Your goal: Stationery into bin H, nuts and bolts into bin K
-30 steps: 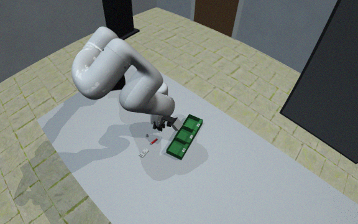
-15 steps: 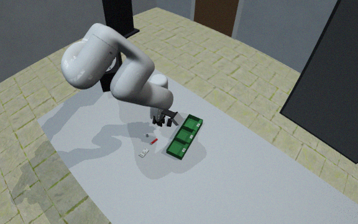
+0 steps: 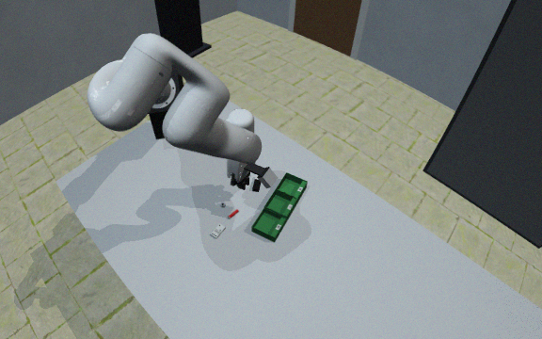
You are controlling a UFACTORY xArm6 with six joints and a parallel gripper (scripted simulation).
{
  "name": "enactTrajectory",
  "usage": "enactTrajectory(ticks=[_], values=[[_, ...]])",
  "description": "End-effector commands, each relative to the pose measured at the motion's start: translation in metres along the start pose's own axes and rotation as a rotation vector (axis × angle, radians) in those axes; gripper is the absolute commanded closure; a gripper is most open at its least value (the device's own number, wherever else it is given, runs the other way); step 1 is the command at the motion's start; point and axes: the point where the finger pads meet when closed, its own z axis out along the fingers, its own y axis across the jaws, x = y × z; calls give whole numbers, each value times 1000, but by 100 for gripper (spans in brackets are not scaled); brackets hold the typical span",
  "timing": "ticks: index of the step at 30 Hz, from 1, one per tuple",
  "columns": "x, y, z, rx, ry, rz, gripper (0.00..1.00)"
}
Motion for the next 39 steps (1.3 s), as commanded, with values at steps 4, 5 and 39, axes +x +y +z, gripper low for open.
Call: enactTrajectory(ticks=[4, 5, 39], values=[[6, 2, 0, 1, 1, 0, 100], [11, 5, 0, 1, 1, 0, 100], [134, 60, 0, 4, 4, 670, 100]])
